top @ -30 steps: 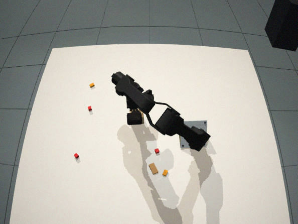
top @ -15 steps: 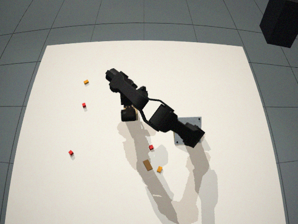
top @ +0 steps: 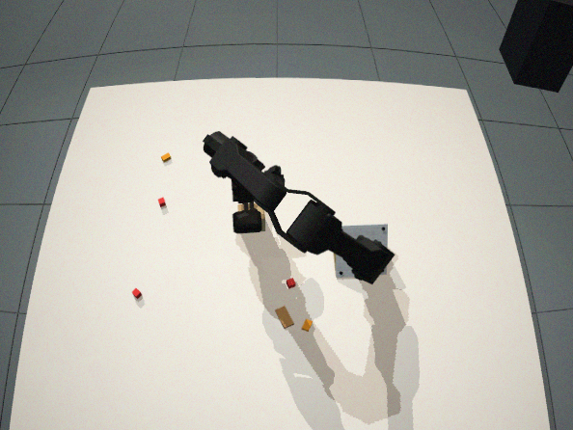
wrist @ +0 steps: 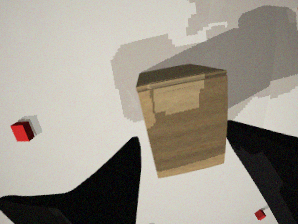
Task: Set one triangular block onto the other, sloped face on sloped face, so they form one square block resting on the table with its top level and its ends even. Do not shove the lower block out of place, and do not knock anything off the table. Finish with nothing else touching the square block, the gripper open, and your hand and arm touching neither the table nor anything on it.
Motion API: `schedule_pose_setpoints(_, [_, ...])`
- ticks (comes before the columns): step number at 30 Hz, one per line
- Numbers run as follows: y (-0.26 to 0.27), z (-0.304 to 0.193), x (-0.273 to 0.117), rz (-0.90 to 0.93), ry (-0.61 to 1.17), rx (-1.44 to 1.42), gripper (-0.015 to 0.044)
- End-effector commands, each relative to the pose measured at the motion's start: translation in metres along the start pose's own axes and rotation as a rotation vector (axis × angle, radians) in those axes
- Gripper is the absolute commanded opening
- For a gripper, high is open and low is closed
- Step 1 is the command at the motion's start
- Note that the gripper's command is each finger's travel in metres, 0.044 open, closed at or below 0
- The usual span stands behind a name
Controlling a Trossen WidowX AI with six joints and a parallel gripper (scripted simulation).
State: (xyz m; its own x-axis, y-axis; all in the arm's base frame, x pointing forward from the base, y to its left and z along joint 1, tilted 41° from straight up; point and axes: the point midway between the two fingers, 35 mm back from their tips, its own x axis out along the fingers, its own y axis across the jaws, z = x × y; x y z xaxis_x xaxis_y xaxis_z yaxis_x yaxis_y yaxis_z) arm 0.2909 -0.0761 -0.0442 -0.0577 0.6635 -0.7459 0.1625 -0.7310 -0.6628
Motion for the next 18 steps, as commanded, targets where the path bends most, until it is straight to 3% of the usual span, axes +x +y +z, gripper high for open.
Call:
schedule_pose_setpoints(1, [0.0, 0.0, 0.0, -0.001, 0.0, 0.0, 0.0394])
schedule_pose_setpoints(3, [0.0, 0.0, 0.0, -0.001, 0.0, 0.0, 0.044])
schedule_pose_setpoints(10, [0.0, 0.0, -0.002, 0.0, 0.0, 0.0, 0.044])
schedule_pose_setpoints(18, [0.002, -0.001, -0.101, 0.003, -0.002, 0.002, 0.044])
